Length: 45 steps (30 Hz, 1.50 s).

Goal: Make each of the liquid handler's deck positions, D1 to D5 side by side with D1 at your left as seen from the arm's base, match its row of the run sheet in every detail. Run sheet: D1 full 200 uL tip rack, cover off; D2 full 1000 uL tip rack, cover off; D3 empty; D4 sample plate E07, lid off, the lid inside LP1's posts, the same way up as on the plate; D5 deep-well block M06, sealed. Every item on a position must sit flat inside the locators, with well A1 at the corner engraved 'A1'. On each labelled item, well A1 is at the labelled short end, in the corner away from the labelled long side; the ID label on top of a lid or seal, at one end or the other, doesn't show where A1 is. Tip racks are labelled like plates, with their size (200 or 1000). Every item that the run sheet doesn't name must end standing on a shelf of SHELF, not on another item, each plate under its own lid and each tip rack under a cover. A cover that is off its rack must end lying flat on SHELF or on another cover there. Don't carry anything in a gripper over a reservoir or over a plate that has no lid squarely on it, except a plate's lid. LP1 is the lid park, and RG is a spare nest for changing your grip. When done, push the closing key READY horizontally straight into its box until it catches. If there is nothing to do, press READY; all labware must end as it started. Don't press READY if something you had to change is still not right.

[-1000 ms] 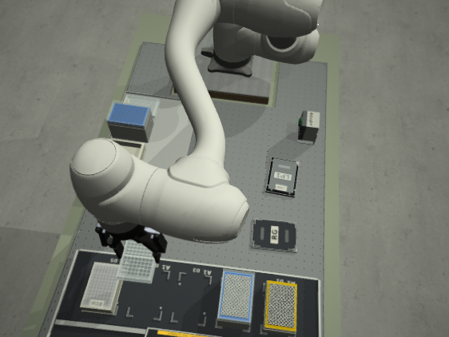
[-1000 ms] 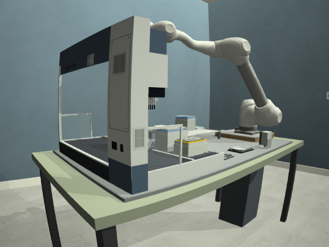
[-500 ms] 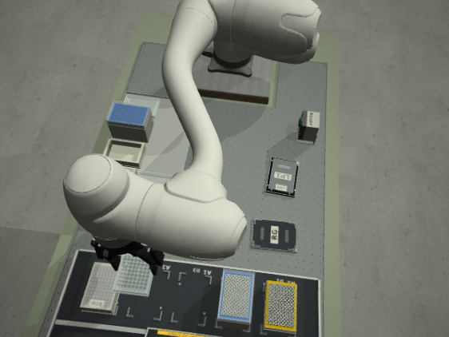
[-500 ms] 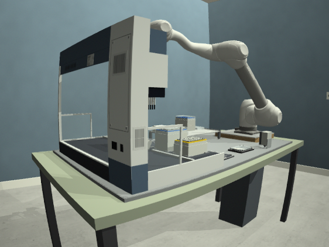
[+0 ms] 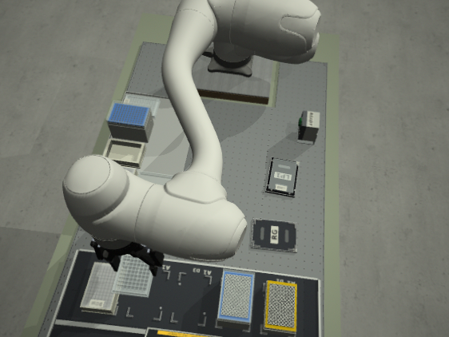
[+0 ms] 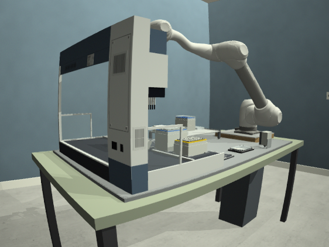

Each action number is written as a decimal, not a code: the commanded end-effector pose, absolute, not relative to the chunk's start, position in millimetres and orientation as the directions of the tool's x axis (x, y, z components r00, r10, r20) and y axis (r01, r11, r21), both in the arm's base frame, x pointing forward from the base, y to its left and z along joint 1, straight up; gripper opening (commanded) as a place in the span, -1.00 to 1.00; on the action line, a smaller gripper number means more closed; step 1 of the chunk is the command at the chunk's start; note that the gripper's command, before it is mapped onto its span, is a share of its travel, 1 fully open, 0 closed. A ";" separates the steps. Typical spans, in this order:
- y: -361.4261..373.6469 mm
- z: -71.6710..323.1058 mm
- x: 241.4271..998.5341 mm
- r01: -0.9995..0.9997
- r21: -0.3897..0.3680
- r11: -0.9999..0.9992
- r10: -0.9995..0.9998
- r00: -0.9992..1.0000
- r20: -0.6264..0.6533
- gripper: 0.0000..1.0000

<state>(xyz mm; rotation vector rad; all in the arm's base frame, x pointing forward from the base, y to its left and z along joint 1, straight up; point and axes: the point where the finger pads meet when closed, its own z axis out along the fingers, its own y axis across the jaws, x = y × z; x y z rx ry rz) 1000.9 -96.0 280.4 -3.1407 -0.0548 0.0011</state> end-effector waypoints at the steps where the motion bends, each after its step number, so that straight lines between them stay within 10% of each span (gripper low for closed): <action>1: -95.9 282.1 1001.0 0.035 -0.001 -0.999 0.035 0.999 0.001 -0.80; 45: -96.0 270.4 1001.0 0.035 -0.001 -0.999 0.035 0.999 0.001 -0.80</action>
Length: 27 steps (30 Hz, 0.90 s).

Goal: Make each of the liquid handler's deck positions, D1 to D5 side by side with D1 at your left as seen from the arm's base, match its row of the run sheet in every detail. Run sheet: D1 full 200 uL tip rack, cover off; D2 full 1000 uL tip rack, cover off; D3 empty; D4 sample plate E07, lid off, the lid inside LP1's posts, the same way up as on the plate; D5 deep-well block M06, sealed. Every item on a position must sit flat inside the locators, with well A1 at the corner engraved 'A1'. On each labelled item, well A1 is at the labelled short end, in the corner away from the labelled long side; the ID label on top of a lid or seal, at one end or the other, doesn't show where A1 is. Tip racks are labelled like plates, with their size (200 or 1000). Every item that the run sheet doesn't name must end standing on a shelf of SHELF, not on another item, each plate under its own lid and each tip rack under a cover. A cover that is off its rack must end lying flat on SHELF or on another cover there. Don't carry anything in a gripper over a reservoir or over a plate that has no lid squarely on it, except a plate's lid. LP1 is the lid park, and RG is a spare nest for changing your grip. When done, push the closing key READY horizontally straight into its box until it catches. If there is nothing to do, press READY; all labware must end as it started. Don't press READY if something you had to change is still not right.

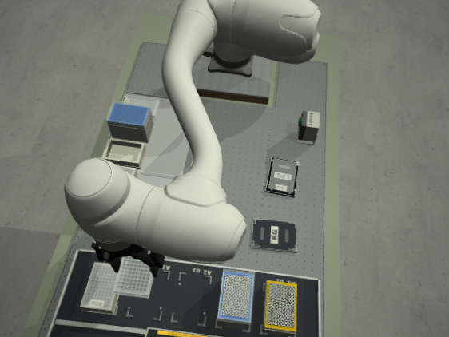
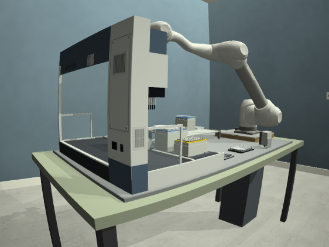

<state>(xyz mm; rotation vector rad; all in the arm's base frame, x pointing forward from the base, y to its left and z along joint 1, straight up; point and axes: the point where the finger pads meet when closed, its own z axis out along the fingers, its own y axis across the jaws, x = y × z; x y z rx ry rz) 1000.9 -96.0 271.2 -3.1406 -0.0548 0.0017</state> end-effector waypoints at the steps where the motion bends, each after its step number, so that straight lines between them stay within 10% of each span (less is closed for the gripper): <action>1: -96.0 270.4 1001.0 0.035 -0.001 -0.999 0.035 0.999 0.001 -0.80; 27: -95.9 232.1 1001.0 0.035 -0.001 -0.999 0.035 0.999 0.001 -0.80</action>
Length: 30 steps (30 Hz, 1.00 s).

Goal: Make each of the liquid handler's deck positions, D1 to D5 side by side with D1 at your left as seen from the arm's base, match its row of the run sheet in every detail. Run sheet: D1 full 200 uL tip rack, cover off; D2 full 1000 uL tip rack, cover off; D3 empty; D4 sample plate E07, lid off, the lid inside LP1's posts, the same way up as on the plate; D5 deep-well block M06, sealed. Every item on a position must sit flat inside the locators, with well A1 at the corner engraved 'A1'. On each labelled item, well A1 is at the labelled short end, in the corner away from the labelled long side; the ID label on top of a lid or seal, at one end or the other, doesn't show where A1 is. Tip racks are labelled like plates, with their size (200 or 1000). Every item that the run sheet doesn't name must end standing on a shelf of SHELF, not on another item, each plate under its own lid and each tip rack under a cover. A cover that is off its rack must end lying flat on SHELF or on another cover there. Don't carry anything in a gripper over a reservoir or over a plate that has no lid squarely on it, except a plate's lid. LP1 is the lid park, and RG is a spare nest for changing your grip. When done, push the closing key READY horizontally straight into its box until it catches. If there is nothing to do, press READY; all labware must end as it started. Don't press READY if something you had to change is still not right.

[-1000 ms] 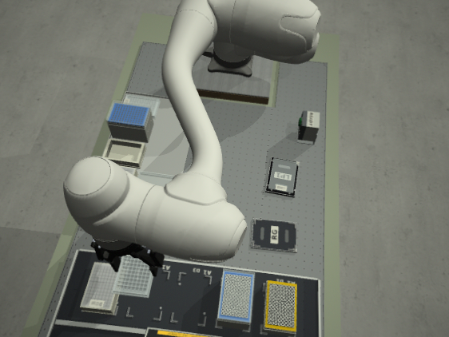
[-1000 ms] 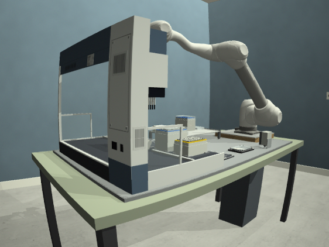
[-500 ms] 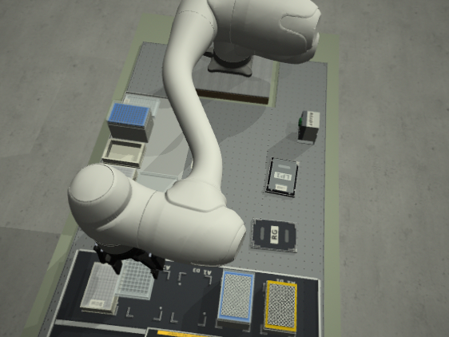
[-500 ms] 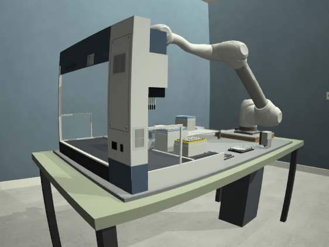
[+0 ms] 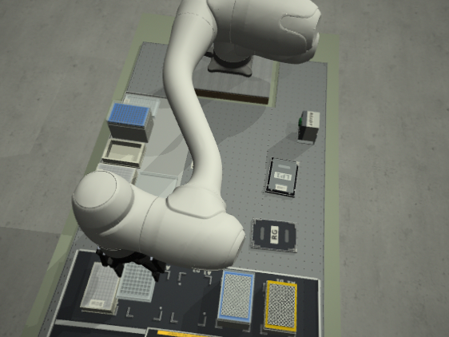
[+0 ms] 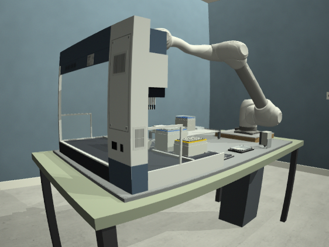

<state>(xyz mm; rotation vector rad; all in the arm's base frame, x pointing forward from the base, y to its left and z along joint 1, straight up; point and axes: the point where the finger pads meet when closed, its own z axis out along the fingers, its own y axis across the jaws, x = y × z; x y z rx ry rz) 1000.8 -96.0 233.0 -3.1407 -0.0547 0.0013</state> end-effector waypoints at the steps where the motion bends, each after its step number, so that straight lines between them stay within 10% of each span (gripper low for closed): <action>1: -95.9 230.4 1001.0 0.035 -0.001 -0.999 0.035 0.999 0.001 -0.80; 30: -95.9 188.8 1001.1 0.035 -0.001 -0.999 0.035 0.999 0.001 -0.80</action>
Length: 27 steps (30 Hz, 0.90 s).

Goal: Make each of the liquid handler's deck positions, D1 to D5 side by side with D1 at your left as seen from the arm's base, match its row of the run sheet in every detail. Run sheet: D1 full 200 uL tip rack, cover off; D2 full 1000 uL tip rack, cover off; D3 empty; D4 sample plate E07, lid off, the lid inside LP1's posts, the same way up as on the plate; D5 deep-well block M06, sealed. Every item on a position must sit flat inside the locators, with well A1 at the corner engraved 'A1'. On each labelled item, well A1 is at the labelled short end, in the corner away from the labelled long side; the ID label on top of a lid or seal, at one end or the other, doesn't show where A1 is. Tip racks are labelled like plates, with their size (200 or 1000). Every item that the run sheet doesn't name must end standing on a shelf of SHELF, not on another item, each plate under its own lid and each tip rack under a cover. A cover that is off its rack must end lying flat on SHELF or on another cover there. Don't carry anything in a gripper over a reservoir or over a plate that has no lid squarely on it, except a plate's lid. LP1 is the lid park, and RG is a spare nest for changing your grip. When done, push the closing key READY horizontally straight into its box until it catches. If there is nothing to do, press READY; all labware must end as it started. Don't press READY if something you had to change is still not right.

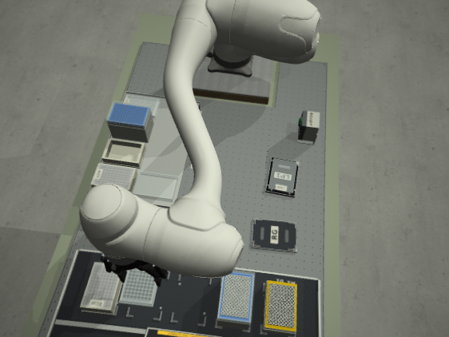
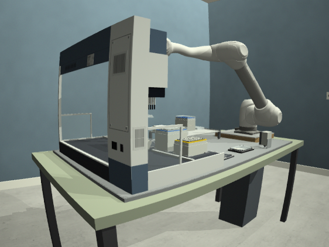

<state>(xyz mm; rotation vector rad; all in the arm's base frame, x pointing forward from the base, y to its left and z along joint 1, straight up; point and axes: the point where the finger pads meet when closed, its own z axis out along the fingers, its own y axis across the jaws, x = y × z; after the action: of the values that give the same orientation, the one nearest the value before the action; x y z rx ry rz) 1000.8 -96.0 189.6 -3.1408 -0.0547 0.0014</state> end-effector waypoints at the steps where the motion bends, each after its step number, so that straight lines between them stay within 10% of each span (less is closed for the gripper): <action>1: -95.9 187.2 1001.1 0.035 -0.001 -0.999 0.035 0.999 0.001 -0.80; 27: -95.9 147.1 1001.1 0.035 -0.001 -0.999 0.035 0.999 0.001 -0.80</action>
<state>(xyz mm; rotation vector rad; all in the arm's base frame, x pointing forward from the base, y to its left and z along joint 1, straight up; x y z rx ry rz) 1000.8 -96.0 148.0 -3.1408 -0.0547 0.0014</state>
